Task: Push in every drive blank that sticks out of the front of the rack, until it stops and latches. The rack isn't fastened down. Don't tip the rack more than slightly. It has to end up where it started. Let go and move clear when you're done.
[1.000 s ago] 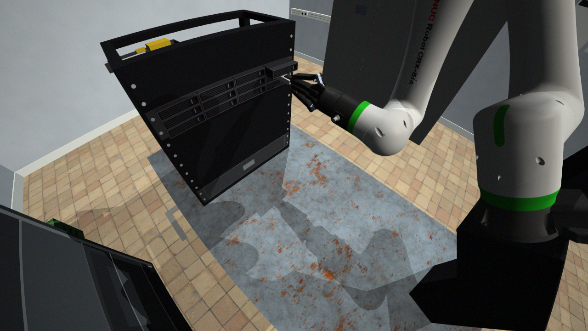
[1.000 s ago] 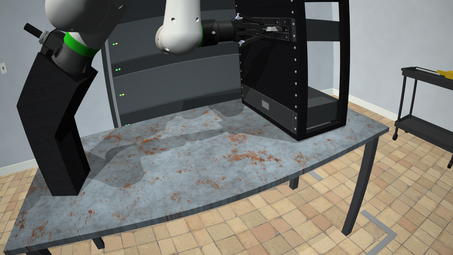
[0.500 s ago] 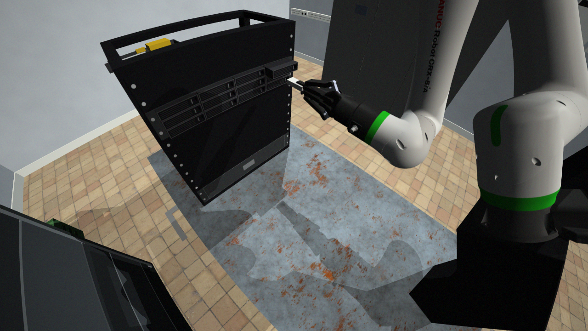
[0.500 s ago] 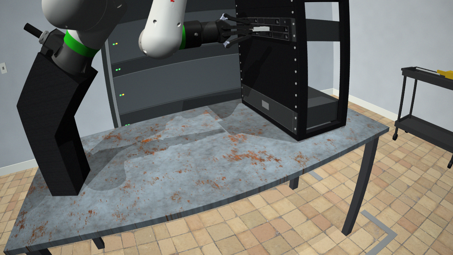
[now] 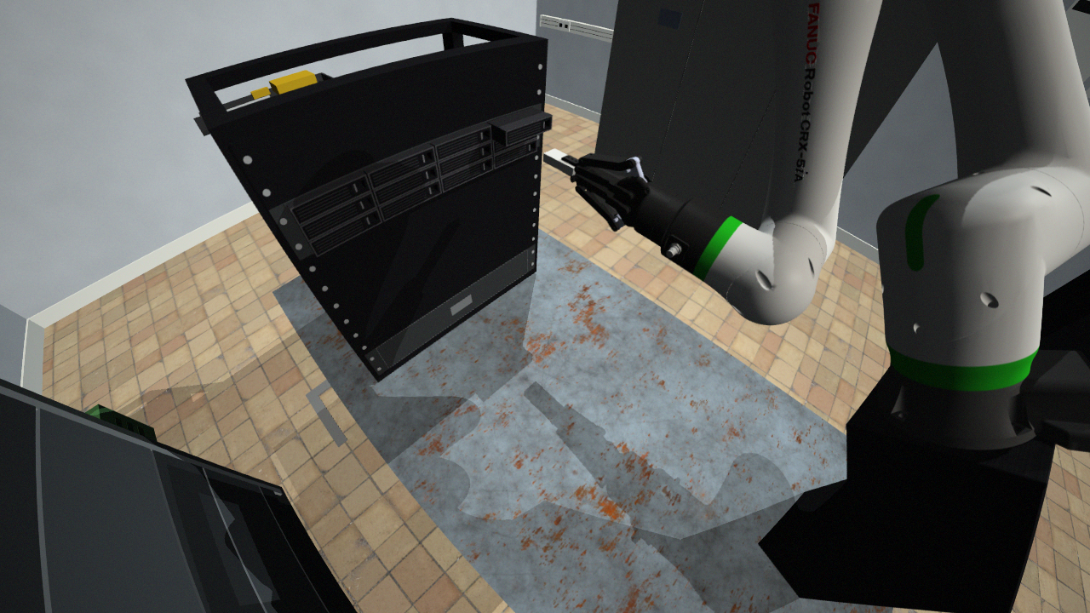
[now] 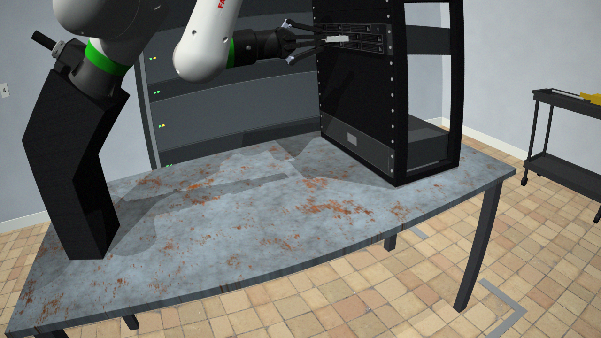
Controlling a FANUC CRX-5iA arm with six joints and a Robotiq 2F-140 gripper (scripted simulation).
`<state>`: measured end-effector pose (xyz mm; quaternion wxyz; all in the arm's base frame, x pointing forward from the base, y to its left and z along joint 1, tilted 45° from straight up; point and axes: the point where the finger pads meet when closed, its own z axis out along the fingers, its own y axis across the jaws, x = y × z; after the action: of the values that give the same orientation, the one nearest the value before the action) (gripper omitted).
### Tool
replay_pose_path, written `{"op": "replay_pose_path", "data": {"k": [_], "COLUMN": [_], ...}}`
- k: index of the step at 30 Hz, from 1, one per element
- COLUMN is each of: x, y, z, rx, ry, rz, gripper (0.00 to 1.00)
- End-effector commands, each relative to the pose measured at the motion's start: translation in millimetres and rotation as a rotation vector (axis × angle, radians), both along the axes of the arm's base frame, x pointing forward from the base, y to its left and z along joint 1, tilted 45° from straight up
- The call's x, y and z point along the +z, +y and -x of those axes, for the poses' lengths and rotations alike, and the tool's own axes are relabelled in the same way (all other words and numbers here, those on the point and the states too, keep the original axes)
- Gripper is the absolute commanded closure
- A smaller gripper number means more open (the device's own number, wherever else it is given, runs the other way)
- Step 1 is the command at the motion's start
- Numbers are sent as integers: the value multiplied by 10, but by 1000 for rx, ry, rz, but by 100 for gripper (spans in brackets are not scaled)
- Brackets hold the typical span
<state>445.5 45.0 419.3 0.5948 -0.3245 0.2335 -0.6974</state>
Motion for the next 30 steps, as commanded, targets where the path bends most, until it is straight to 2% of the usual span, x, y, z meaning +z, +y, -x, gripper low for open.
{"op": "replay_pose_path", "data": {"k": [1, 9, 15, 22, 30], "x": [1, 9, 164, 203, 438], "y": [1, 3, 44, 54, 75], "z": [4, 12, 162, 197, -55], "rx": [0, 0, 0, 0, 0], "ry": [-1, -1, -1, -1, -1], "rz": [0, 0, 0, 0, 0], "gripper": [90, 90, 90, 90, 90]}}
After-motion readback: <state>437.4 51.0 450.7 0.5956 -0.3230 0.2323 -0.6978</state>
